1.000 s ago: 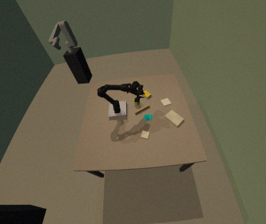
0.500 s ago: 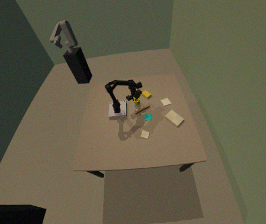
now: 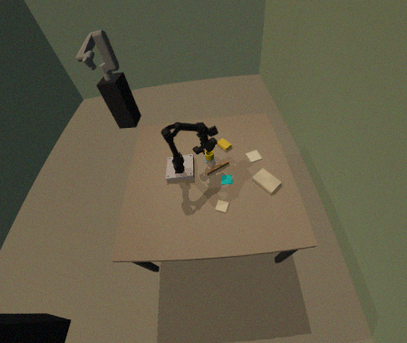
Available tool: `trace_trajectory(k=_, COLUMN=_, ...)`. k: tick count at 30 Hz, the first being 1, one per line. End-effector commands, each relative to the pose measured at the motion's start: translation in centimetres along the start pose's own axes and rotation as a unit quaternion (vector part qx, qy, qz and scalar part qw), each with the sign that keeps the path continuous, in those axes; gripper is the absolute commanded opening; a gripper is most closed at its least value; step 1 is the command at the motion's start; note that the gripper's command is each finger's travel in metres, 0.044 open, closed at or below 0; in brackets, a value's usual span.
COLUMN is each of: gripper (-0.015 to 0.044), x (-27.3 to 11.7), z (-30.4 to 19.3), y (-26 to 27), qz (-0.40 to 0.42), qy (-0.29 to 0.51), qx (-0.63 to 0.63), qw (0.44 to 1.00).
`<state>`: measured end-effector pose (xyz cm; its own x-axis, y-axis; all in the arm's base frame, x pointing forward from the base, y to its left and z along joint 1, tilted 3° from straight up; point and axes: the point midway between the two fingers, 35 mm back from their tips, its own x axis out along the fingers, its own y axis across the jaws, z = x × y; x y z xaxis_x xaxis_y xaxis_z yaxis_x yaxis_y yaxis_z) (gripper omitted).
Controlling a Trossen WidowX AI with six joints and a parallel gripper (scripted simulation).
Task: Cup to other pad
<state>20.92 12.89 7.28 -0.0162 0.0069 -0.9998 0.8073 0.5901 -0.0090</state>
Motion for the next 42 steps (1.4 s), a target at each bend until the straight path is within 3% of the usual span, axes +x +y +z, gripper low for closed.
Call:
trace_trajectory(k=1, gripper=0.0166, x=0.9, z=-0.1, y=-0.1, qz=-0.004, qy=0.002, qx=0.001, qw=1.000)
trace_trajectory(k=34, gripper=0.0166, x=5.2, z=-0.1, y=-0.4, qz=-0.004, qy=0.002, qx=0.001, qw=1.000)
trace_trajectory(k=42, gripper=0.0113, x=5.0, z=-0.1, y=-0.3, qz=-0.003, qy=0.000, qx=0.000, qw=1.000)
